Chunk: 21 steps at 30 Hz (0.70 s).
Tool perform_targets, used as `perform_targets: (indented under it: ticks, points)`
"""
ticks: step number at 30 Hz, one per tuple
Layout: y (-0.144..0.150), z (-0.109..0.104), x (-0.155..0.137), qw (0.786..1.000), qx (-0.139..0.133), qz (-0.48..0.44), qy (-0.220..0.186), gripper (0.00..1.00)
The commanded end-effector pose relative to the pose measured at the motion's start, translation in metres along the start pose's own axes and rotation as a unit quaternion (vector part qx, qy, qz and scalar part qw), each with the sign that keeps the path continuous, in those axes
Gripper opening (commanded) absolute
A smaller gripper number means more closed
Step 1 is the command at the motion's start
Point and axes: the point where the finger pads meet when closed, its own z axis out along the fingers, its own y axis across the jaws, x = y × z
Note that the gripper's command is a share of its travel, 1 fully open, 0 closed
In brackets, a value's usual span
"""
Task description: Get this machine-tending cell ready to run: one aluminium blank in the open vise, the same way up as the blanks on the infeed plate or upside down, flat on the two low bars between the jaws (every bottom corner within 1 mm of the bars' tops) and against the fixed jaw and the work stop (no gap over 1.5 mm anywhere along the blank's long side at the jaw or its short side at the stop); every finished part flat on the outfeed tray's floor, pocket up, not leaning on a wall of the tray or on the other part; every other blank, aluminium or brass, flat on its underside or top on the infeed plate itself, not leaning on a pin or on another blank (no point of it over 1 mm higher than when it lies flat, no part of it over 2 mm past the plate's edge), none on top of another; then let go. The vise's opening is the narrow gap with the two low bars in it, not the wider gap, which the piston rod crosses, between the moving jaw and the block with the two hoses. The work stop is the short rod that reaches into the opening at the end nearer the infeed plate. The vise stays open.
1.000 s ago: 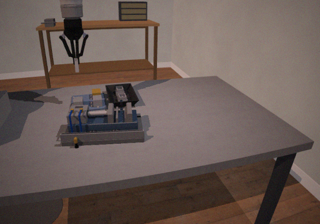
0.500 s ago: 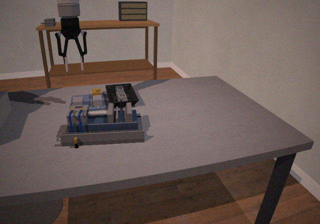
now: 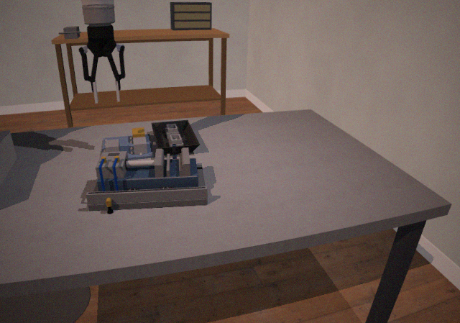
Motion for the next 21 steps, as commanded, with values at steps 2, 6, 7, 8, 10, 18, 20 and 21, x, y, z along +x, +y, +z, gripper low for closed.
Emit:
perform_targets:
  ticks: [2,6,7,8,10,18,20,21]
  points:
    - [0.002,0.002,0.002,1.000,0.001,0.000,0.000,0.40]
    - [0.002,0.002,0.002,1.000,0.001,0.000,0.000,0.40]
    - [0.002,0.002,0.002,1.000,0.001,0.000,0.000,0.40]
    - [0.002,0.003,0.002,1.000,0.001,0.000,0.000,0.40]
    - [0.002,0.004,0.002,1.000,0.001,0.000,0.000,0.40]
    - [0.002,0.011,0.002,1.000,0.001,0.000,0.000,0.40]
    - [0.002,0.016,0.002,1.000,0.001,0.000,0.000,0.40]
    - [0.002,0.018,0.002,1.000,0.001,0.000,0.000,0.40]
